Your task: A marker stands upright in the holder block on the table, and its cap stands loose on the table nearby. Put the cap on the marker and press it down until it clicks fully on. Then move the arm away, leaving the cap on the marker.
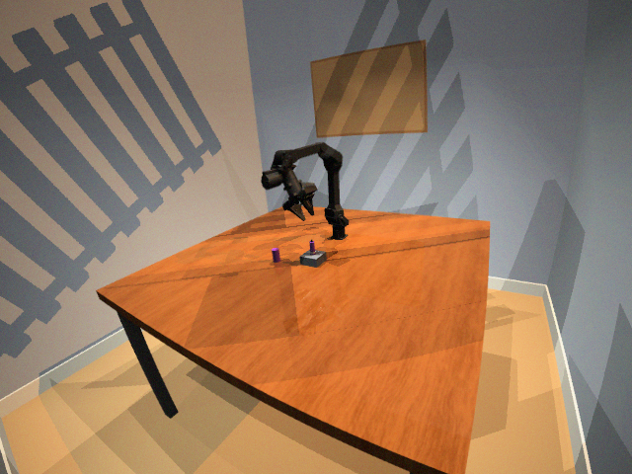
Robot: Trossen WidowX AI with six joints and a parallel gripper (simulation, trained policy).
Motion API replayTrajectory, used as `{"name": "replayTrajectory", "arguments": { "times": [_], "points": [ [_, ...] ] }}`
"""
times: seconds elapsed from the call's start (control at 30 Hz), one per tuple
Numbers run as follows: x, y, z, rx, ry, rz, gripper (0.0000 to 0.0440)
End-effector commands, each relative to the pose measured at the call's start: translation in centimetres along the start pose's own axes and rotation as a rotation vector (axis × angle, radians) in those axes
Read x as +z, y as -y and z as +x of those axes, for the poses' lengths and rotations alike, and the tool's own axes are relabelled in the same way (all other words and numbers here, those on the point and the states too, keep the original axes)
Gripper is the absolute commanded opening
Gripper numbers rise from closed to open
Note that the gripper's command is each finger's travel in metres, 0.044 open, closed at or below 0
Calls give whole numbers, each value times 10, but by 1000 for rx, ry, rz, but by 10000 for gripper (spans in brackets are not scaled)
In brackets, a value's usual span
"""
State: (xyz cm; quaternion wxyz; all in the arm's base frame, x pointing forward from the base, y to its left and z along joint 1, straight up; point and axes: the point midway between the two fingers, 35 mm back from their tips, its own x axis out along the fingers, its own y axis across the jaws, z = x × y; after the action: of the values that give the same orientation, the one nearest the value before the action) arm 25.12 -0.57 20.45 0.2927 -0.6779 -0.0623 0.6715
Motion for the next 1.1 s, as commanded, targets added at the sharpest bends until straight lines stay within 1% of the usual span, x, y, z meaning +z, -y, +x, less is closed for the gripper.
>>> {"name": "replayTrajectory", "arguments": {
  "times": [0.0,1.07],
  "points": [
    [-10,-9,-2,23,4,23,321],
    [-70,-79,6,201,39,141,312]
  ]
}}
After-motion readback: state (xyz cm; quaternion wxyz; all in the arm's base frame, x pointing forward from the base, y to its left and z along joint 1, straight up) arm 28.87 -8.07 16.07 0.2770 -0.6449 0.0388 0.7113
